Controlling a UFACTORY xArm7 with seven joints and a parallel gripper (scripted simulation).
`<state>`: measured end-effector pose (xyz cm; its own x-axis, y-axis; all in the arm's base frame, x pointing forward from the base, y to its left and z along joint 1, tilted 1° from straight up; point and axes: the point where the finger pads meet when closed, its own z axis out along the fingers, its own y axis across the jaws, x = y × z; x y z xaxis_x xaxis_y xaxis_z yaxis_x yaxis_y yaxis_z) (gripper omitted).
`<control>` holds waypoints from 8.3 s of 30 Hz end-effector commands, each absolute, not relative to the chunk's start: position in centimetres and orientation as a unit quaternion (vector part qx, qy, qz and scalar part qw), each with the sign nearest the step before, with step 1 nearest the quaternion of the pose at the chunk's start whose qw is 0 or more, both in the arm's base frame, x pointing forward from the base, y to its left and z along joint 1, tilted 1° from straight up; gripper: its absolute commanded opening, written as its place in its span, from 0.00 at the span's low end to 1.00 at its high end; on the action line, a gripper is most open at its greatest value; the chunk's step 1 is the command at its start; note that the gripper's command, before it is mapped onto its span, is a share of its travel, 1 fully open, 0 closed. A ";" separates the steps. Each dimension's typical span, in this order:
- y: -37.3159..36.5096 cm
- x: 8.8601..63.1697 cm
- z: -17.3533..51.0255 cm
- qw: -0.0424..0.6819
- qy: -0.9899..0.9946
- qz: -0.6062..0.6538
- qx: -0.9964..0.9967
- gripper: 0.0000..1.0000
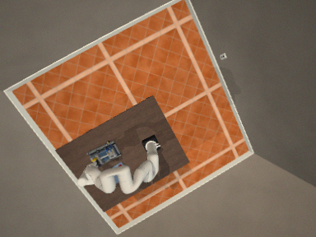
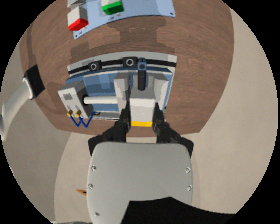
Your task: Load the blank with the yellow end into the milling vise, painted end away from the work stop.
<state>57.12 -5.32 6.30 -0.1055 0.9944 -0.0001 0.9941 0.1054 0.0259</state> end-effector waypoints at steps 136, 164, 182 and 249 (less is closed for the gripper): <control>-5.4 57.3 6.6 0.011 0.744 0.011 0.668 0.00; -5.4 57.3 6.3 0.011 0.744 0.011 0.668 0.00; -5.4 57.3 6.2 0.011 0.744 0.011 0.668 0.00; -5.4 57.3 6.2 0.011 0.744 0.011 0.668 1.00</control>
